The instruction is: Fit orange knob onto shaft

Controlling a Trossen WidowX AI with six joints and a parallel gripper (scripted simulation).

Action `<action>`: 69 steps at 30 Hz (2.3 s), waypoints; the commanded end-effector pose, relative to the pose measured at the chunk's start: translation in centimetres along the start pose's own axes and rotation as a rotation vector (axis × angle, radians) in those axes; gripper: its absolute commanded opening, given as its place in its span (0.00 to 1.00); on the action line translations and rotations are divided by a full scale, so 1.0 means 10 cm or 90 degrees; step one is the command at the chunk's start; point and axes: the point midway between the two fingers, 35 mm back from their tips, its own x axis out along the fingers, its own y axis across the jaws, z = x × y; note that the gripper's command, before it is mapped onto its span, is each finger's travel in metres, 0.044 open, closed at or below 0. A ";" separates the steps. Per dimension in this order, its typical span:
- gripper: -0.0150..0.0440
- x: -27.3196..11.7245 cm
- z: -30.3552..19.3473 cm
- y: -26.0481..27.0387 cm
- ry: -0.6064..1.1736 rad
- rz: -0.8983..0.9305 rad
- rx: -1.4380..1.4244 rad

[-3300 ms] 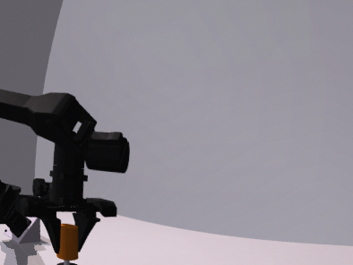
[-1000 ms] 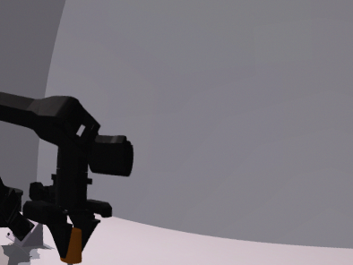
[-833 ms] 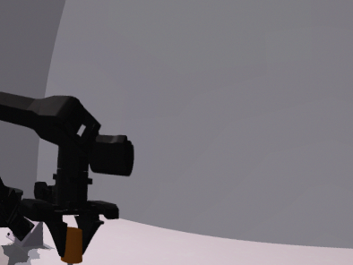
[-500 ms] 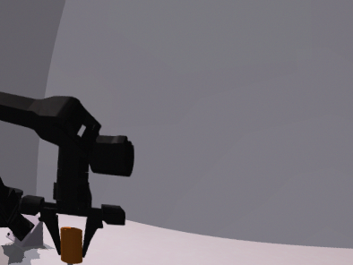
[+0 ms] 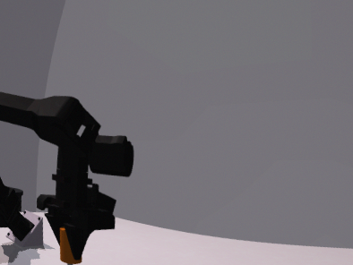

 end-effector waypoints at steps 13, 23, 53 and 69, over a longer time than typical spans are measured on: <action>0.25 -0.01 0.01 0.00 -0.001 -0.005 0.085; 0.25 0.03 0.00 -0.01 0.000 -0.005 0.085; 0.25 0.02 0.02 0.00 -0.001 -0.005 0.218; 0.25 -0.02 0.02 -0.01 -0.002 -0.005 0.352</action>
